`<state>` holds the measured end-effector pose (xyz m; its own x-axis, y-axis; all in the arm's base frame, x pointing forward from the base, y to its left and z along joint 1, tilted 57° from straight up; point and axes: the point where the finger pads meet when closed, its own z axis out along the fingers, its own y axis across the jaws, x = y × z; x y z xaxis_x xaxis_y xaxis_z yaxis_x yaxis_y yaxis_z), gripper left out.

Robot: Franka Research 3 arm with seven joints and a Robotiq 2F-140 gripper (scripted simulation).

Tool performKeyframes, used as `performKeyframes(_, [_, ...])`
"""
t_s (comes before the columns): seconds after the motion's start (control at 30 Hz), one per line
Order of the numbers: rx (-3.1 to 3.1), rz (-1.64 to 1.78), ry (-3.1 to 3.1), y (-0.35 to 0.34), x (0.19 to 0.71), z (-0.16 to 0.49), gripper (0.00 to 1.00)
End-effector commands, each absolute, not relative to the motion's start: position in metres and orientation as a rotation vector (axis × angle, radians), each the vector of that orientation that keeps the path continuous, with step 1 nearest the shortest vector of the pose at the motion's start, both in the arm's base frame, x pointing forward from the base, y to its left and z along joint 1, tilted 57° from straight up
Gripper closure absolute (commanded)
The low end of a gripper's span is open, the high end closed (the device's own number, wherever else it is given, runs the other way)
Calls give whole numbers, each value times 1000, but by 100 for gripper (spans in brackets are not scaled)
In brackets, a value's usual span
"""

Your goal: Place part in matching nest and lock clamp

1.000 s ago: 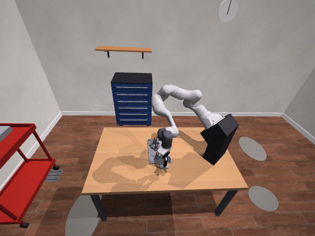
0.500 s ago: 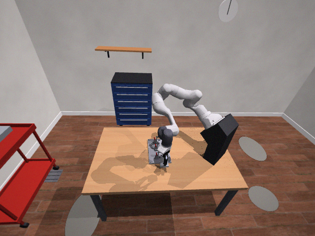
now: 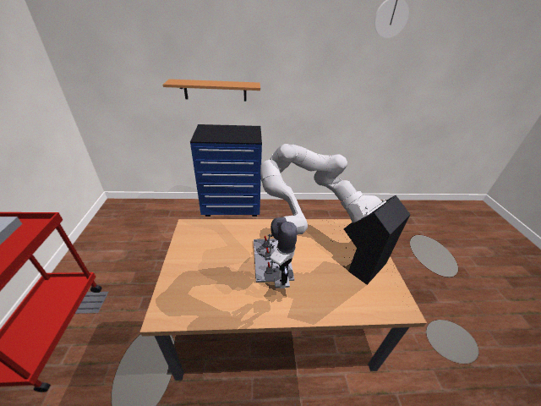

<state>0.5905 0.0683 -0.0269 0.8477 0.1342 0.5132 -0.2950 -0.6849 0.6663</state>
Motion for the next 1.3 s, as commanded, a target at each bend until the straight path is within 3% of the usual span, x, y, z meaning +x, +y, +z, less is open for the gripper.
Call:
performKeyframes(0.0, [2224, 689, -113, 71, 590, -25, 100])
performKeyframes(1.27, [2225, 693, -121, 63, 582, -37, 100])
